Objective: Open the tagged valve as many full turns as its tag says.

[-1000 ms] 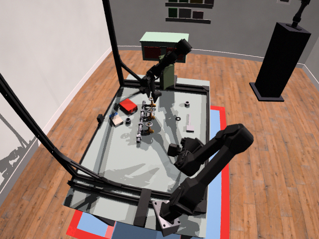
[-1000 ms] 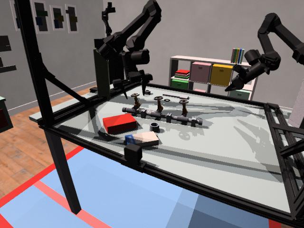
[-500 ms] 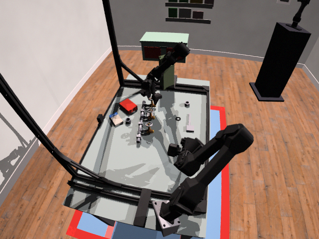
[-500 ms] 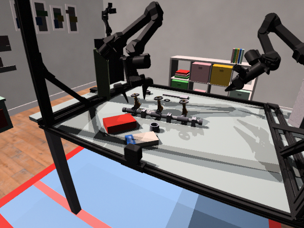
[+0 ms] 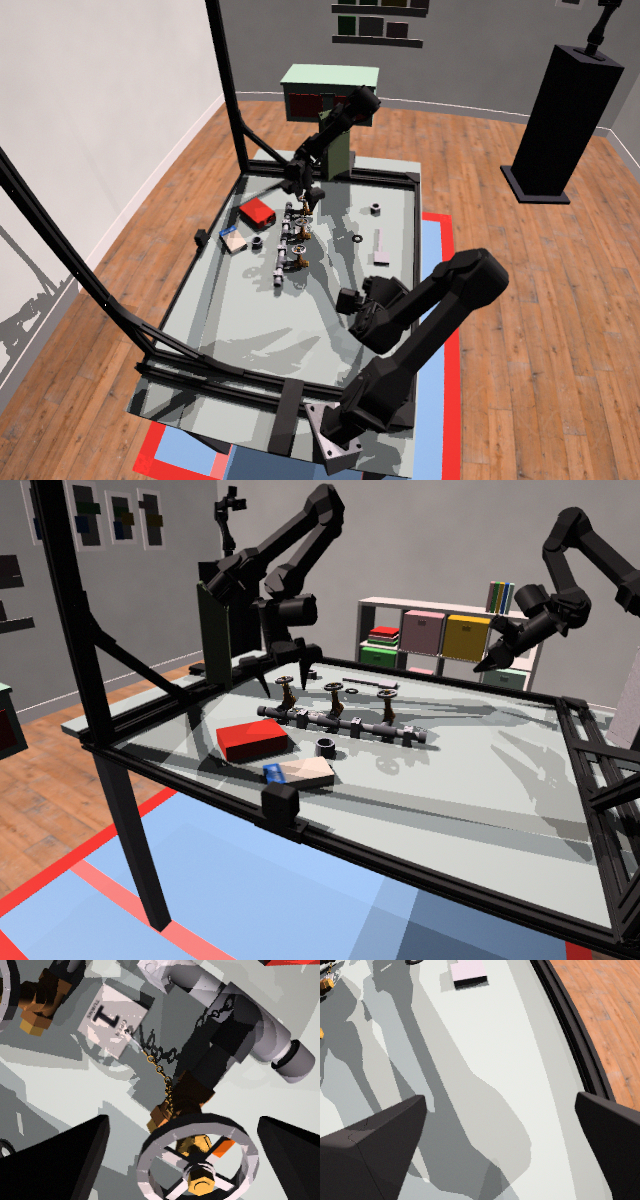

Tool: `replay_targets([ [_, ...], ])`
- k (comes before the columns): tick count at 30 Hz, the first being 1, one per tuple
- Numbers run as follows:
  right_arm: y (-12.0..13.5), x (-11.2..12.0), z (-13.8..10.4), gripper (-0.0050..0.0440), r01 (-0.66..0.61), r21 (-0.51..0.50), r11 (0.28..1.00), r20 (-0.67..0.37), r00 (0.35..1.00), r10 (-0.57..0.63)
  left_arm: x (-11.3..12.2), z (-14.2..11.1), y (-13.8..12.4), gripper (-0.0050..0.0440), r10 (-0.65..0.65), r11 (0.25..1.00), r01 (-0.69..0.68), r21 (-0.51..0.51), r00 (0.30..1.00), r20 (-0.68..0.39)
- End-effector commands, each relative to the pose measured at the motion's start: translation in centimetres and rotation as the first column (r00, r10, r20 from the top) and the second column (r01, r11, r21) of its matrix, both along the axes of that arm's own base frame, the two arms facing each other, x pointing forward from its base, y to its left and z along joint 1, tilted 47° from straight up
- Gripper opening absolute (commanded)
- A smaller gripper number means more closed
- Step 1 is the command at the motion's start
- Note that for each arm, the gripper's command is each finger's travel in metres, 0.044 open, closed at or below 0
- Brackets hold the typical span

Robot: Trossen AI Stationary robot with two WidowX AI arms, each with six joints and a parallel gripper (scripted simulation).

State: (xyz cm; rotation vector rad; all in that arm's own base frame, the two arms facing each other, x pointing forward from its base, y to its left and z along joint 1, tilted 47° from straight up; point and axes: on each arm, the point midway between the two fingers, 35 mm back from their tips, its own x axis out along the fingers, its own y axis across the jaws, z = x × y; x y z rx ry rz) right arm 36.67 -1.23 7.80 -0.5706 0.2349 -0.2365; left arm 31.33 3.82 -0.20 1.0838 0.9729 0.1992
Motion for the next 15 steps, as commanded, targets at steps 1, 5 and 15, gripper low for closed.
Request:
replay_targets([
  [1, 0.01, 0.00, 0.01, 0.0400, 0.000, 0.000, 1.000, 0.000, 1.000, 0.000, 0.07, -0.02, -0.06, 0.0376, -0.004, 1.000, 0.004, -0.002, 1.000, 0.000],
  [5, 0.01, 0.00, 0.01, 0.0400, 0.000, 0.000, 1.000, 0.000, 1.000, 0.000, 0.07, -0.02, -0.06, 0.0280, -0.004, 1.000, 0.004, -0.002, 1.000, 0.000],
  [15, 0.01, 0.00, 0.01, 0.0400, 0.000, 0.000, 1.000, 0.000, 1.000, 0.000, 0.07, -0.02, -0.06, 0.0088, -0.004, 1.000, 0.004, -0.002, 1.000, 0.000],
])
